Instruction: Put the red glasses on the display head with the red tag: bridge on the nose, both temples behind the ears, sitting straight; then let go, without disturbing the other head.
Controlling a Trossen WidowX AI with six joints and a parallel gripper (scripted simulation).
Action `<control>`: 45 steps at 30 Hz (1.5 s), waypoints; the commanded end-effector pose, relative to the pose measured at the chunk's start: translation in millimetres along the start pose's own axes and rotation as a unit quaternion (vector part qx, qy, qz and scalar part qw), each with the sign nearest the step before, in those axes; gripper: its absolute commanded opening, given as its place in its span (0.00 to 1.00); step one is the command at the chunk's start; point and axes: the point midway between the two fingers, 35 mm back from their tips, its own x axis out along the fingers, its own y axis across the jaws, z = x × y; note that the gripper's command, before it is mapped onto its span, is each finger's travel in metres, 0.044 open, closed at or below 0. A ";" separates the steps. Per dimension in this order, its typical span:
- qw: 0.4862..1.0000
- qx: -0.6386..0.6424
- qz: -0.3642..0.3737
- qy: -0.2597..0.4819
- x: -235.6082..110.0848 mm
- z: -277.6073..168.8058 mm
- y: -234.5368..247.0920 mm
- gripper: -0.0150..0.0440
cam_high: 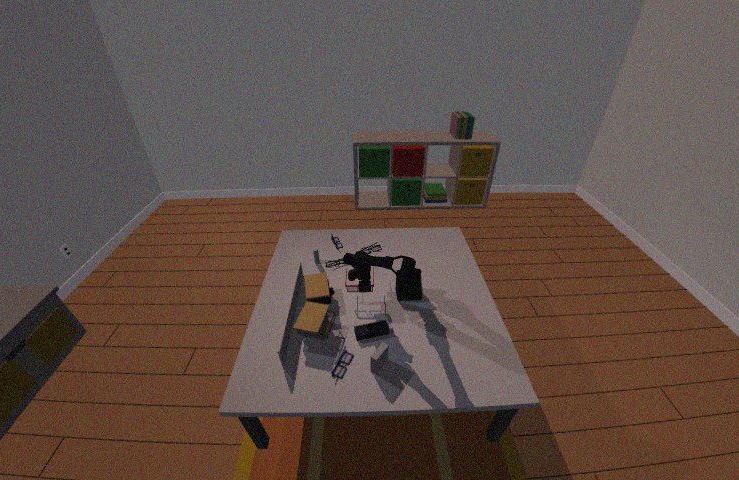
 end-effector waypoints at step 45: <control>1.000 0.003 0.005 -0.001 44.1 -1.7 2.0 0.25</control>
